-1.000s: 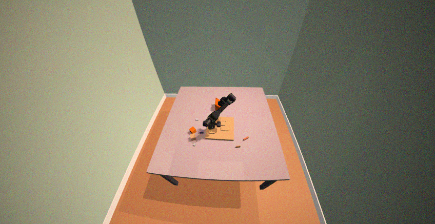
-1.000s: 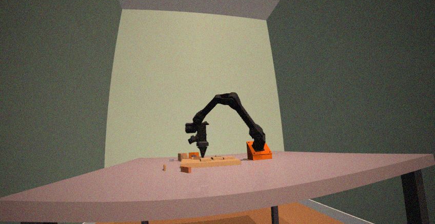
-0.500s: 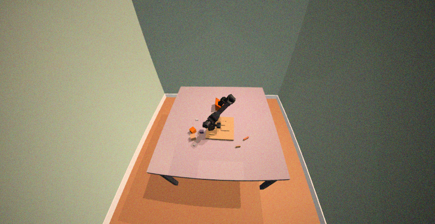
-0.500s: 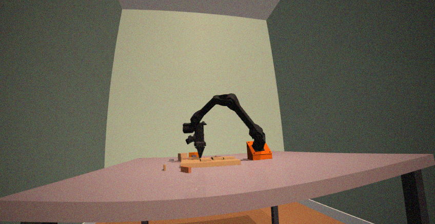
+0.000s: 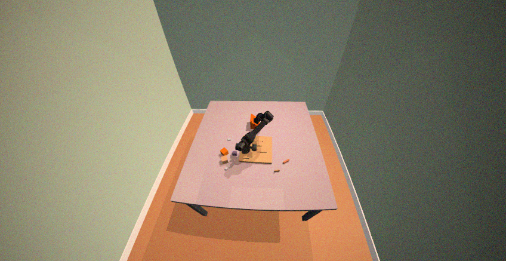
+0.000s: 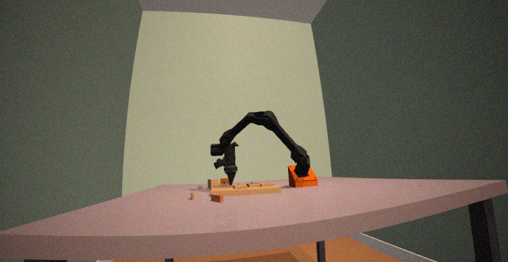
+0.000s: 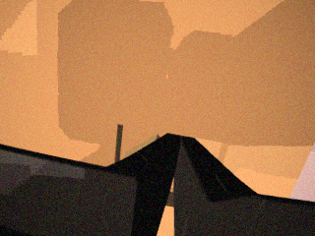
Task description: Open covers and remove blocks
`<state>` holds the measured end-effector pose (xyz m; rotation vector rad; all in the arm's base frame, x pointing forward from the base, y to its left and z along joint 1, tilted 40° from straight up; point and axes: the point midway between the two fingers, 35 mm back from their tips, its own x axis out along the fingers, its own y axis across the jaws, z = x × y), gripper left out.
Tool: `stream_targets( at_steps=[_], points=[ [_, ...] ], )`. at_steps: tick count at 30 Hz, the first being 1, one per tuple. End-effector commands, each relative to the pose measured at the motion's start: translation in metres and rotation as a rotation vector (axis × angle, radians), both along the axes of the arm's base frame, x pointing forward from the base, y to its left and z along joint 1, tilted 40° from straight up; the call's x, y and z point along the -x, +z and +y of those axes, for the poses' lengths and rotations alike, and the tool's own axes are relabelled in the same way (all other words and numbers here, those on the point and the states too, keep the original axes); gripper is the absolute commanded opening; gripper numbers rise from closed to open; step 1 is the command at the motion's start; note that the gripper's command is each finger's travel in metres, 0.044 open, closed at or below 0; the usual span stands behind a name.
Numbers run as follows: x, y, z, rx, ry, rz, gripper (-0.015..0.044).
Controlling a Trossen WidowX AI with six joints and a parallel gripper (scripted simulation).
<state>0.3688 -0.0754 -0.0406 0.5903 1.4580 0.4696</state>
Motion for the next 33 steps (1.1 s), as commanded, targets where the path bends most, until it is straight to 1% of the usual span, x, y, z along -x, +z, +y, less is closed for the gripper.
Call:
stream_targets(
  at_steps=[1, 19, 33],
  points=[
    [-0.006, 0.0, 0.0, -0.005, -0.005, -0.001, 0.0],
    [-0.022, 0.001, 0.0, -0.006, -0.005, -0.002, 0.0],
    [-0.024, 0.014, -0.011, -0.005, -0.005, -0.002, 0.0]
  ],
)
